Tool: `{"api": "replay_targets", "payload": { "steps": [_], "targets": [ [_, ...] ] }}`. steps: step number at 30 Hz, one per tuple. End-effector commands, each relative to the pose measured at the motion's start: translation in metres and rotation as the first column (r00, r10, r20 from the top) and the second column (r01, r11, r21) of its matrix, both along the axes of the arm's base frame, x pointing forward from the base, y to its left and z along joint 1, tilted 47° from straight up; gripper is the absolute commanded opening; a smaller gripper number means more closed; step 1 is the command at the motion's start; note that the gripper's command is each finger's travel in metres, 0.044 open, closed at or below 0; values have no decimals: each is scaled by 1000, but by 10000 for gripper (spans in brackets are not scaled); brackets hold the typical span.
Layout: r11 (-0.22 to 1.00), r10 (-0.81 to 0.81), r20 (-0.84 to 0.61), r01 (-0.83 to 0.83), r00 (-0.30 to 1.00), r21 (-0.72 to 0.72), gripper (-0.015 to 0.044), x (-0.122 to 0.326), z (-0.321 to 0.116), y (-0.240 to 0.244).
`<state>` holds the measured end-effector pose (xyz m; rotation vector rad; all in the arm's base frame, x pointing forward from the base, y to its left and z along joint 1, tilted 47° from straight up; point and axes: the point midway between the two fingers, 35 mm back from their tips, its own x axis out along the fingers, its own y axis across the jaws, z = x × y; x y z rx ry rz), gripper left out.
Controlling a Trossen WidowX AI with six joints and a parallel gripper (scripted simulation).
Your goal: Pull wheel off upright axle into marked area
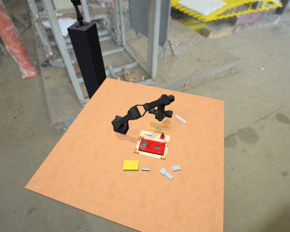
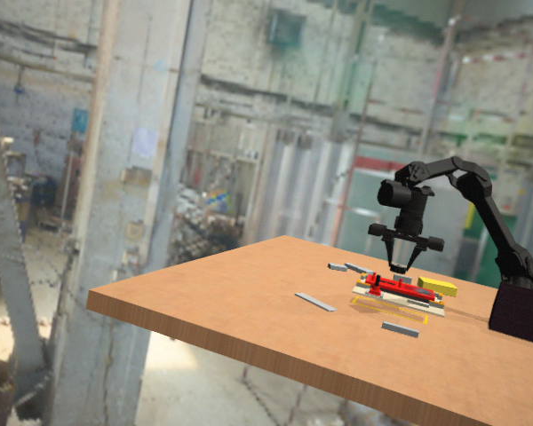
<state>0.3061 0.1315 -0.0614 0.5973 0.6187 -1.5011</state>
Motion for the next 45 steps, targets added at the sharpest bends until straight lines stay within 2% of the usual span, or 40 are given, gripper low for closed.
{"api": "replay_targets", "payload": {
  "steps": [1,9,20,26,37,45],
  "targets": [
    [1000,-9,-2,9,1000,-4,0,-2,-8,-8],
    [1000,-8,-2,8,1000,-3,0,-2,-21,-21],
    [1000,-8,-1,8,1000,-6,0,-4,-69,-72],
    [1000,-9,-1,9,1000,-7,0,-5,-73,-76],
    [1000,-17,0,17,1000,-4,289,-4,-69,-72],
    [1000,-9,-2,9,1000,-5,300,-3,-30,-31]
  ]
}}
